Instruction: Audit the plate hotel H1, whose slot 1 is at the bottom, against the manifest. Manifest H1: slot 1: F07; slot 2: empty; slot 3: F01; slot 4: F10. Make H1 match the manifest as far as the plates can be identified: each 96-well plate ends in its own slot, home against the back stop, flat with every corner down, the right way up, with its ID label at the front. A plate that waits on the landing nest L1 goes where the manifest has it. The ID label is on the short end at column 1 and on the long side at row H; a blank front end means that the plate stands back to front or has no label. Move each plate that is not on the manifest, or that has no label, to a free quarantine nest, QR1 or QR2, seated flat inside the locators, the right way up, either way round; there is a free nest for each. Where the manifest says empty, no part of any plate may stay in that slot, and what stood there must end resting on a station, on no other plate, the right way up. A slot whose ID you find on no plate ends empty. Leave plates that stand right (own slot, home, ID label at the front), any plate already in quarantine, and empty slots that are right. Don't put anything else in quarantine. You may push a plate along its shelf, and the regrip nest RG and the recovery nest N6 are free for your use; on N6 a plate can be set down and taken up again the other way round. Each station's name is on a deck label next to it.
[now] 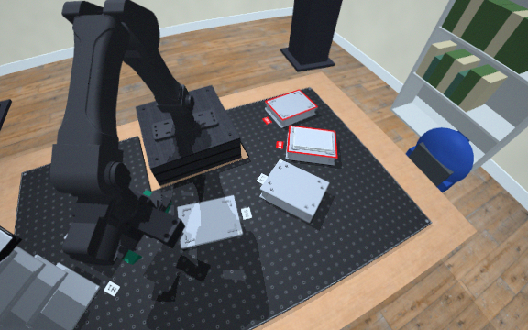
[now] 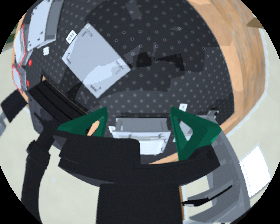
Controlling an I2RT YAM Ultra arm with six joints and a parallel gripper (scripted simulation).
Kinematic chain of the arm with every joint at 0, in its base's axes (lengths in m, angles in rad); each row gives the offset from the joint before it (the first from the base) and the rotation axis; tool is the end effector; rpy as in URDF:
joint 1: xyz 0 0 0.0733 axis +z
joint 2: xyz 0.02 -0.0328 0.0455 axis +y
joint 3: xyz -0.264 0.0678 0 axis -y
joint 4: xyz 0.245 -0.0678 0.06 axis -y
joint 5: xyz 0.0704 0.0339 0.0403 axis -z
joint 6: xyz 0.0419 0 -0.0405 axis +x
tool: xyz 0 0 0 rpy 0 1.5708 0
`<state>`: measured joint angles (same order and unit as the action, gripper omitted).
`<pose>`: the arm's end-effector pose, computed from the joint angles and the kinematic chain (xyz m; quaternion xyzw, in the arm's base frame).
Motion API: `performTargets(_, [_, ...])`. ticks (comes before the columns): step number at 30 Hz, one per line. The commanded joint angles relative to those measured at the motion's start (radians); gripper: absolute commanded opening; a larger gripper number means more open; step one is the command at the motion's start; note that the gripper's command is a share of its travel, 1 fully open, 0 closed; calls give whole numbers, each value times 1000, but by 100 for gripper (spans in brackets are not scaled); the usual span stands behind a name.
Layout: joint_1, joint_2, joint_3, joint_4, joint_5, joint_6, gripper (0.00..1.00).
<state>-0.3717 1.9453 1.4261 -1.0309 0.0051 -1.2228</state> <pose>0.3368 -0.1304 0.1827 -0.4128 0.9108 -0.0092 0.0054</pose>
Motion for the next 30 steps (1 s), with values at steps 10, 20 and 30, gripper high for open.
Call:
performTargets(10, [-1, 6, -23, 64, -1, -2, 100])
performTargets(20, [-1, 6, -23, 64, -1, -2, 100])
performTargets(30, [-1, 6, -23, 64, -1, -2, 100])
